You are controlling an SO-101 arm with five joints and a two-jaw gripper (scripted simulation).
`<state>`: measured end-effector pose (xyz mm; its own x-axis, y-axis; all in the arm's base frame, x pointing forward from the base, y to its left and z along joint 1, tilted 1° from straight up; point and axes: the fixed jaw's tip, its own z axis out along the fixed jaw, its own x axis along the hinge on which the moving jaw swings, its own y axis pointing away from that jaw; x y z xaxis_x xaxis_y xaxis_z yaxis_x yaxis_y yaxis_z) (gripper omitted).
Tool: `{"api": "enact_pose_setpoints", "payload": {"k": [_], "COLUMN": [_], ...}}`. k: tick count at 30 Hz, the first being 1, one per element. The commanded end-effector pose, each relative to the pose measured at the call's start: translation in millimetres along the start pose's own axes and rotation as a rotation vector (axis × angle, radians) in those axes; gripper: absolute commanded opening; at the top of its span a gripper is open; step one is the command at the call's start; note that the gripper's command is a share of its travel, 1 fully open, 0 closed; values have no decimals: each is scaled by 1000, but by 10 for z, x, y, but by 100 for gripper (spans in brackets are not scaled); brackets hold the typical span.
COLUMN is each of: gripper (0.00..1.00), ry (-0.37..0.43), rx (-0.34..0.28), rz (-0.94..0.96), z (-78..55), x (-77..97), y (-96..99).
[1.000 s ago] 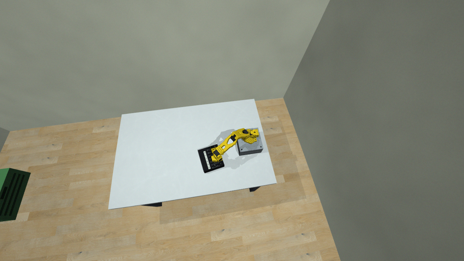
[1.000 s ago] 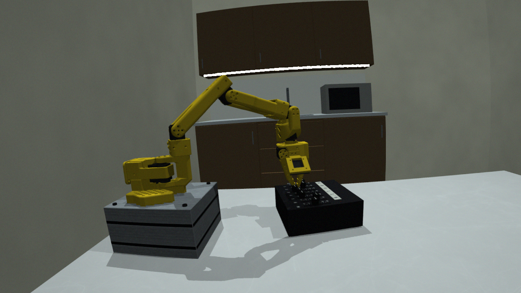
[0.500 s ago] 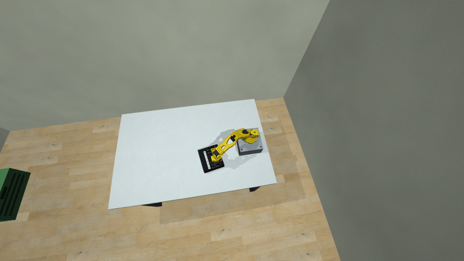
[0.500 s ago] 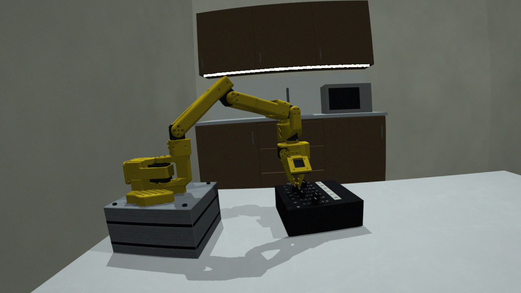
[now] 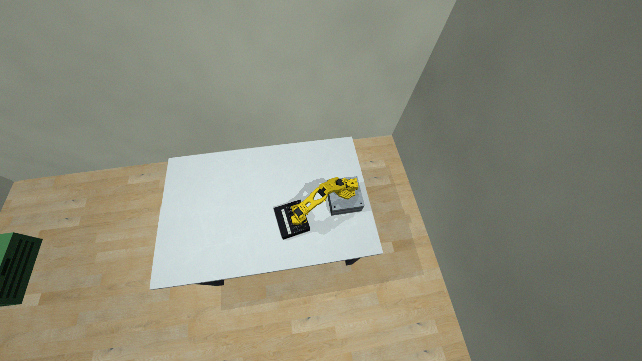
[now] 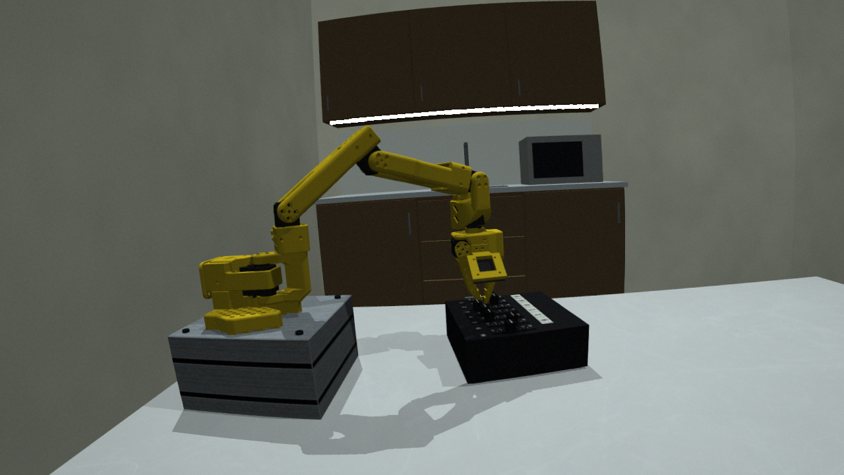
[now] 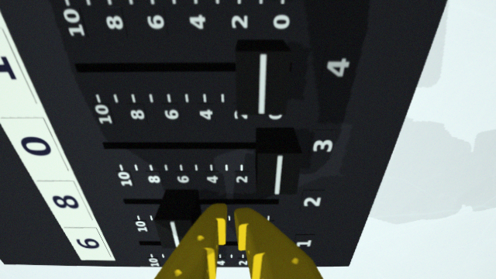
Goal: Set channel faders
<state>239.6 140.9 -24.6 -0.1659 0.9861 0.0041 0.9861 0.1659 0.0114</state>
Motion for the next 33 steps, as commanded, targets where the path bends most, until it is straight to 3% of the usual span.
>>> {"api": "enact_pose_setpoints", "payload": {"k": [1, 33], "gripper": [0, 0], "ry": [-4, -4], "rx": [10, 10], "rz": [7, 13], "z": [28, 27], "x": [-33, -36], "y": [13, 54]}}
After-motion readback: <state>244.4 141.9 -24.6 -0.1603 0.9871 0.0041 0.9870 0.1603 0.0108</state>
